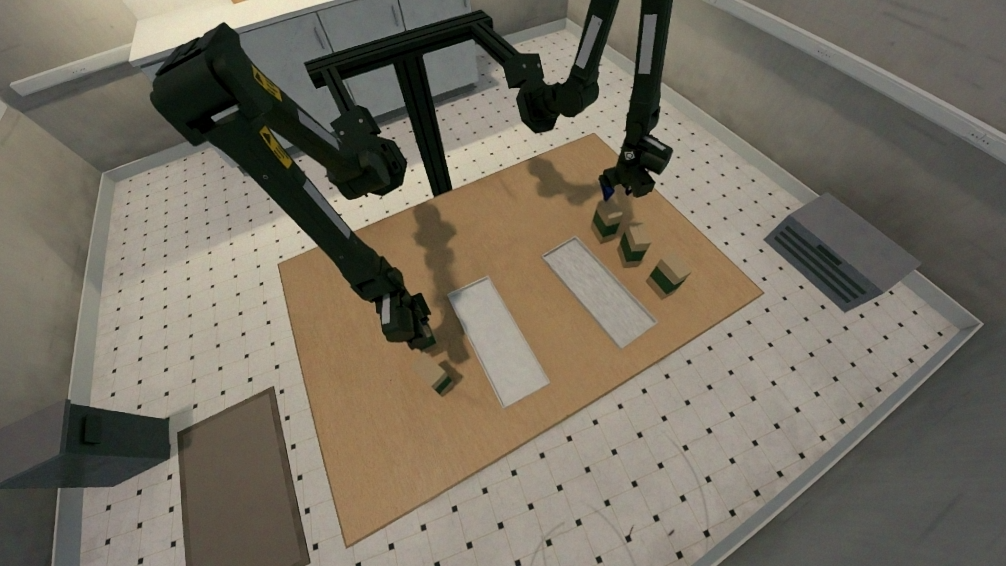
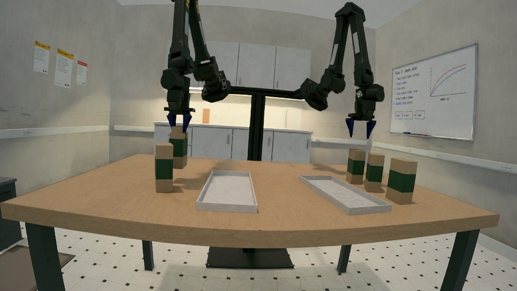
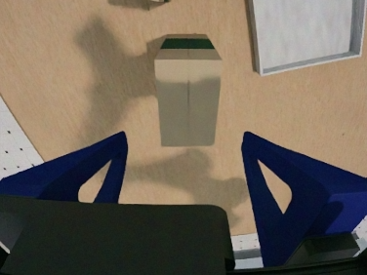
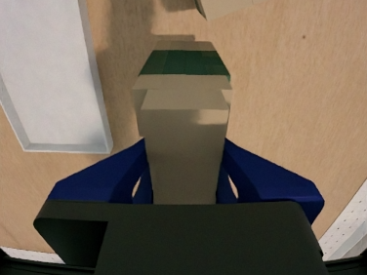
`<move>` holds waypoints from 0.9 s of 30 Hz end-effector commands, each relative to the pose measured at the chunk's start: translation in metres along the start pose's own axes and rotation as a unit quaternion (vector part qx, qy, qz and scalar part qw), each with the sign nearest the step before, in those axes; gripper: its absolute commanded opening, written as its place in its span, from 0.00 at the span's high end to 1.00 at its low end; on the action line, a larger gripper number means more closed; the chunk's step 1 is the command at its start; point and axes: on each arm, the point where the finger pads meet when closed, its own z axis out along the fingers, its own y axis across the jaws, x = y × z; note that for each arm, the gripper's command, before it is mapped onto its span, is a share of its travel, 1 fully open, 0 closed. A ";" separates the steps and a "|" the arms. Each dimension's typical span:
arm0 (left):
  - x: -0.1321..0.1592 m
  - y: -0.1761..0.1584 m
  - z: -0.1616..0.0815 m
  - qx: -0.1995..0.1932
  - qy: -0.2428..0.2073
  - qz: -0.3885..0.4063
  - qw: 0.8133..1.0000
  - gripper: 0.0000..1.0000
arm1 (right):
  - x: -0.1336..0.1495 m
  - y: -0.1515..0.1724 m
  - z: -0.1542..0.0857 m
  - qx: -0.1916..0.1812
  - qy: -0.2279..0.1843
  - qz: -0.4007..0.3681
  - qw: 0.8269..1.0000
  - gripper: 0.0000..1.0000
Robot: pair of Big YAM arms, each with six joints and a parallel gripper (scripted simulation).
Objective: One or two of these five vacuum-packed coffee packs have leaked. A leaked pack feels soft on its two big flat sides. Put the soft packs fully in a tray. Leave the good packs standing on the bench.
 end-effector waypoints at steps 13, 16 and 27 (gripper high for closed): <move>-0.004 0.002 0.000 -0.002 -0.003 -0.001 1.000 0.21 | -0.007 -0.003 -0.010 0.003 -0.011 0.006 1.000 0.74; -0.004 0.002 0.000 -0.002 -0.003 -0.001 1.000 0.21 | -0.007 -0.003 -0.010 0.003 -0.011 0.006 1.000 0.74; -0.004 0.002 0.000 -0.002 -0.003 -0.001 1.000 0.21 | -0.009 0.013 -0.010 0.001 -0.019 0.006 1.000 0.74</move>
